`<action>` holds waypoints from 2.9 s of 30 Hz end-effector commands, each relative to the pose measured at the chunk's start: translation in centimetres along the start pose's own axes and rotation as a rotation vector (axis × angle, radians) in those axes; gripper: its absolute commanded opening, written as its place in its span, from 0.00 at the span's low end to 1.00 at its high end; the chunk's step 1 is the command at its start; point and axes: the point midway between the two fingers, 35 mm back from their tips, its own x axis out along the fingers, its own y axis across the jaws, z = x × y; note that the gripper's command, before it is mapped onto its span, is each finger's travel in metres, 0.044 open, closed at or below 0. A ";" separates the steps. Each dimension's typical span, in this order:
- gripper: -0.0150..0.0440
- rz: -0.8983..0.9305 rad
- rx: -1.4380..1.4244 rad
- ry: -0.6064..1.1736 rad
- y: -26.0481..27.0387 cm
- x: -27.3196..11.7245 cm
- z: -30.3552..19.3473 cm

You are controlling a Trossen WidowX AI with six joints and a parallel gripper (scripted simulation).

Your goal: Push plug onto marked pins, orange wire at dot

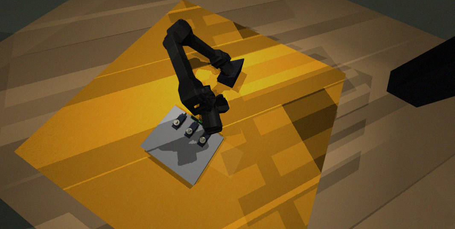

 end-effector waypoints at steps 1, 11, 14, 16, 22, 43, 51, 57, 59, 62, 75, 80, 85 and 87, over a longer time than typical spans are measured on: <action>0.25 0.001 -0.155 -0.004 1.4 0.2 0.5; 0.25 0.001 -0.505 -0.004 4.2 0.9 1.5; 0.25 0.002 -0.609 -0.004 5.0 1.1 1.8; 0.25 0.002 -0.667 -0.005 5.5 1.2 2.0; 0.25 0.001 -0.694 -0.005 5.6 2.2 2.0; 0.25 0.002 -0.696 -0.003 4.0 5.0 -0.2; 0.25 0.002 -0.695 -0.002 3.5 4.9 -0.8; 0.25 0.002 -0.695 -0.002 3.3 4.9 -1.0; 0.25 0.002 -0.695 -0.002 3.2 4.9 -1.0; 0.25 0.002 -0.695 -0.002 3.1 4.9 -1.2; 0.25 0.002 -0.695 -0.002 2.6 4.9 -1.8; 0.25 0.002 -0.695 -0.002 2.4 4.9 -2.1; 0.25 0.002 -0.694 -0.001 2.2 4.9 -2.4; 0.25 0.002 -0.694 -0.001 2.2 4.9 -2.5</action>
